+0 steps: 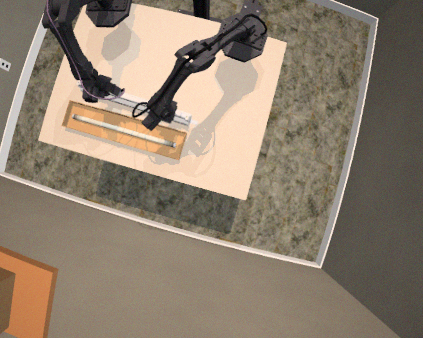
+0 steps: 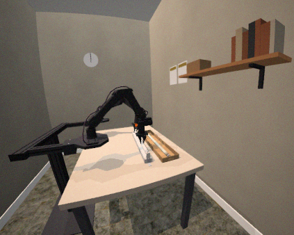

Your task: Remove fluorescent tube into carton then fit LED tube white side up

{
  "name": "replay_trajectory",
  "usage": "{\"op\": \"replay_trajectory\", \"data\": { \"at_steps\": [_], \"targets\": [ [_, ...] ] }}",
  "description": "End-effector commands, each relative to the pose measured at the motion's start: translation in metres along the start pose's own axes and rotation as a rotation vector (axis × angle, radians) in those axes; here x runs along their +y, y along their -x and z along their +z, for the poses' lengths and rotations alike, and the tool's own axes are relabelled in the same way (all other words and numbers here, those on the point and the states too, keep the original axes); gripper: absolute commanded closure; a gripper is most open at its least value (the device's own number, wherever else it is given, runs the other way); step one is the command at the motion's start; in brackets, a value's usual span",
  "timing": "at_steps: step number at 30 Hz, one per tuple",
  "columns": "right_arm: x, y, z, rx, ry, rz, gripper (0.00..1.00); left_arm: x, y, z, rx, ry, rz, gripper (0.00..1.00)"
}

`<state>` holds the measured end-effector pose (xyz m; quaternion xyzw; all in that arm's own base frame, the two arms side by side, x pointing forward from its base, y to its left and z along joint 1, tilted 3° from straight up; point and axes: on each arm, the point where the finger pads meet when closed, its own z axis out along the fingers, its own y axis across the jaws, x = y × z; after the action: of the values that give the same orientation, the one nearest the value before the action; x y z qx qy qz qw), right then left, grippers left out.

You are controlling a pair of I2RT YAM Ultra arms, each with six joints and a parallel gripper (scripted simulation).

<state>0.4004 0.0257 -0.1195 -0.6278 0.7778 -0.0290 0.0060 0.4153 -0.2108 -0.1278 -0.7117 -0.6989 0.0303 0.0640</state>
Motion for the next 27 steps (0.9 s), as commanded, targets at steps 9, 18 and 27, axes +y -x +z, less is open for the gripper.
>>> {"op": "replay_trajectory", "data": {
  "at_steps": [9, 18, 27],
  "targets": [
    [-0.024, 0.011, -0.010, -0.051, -0.074, 0.008, 0.89, 0.003, 0.012, -0.009, -0.042, 0.007, 0.025, 0.89],
    [-0.029, 0.010, -0.015, -0.055, -0.090, 0.013, 0.89, 0.004, 0.010, -0.004, -0.041, 0.003, 0.023, 0.89],
    [-0.027, 0.011, -0.010, -0.052, -0.082, 0.008, 0.89, 0.002, 0.011, 0.001, -0.037, -0.003, 0.025, 0.89]
  ]
}}
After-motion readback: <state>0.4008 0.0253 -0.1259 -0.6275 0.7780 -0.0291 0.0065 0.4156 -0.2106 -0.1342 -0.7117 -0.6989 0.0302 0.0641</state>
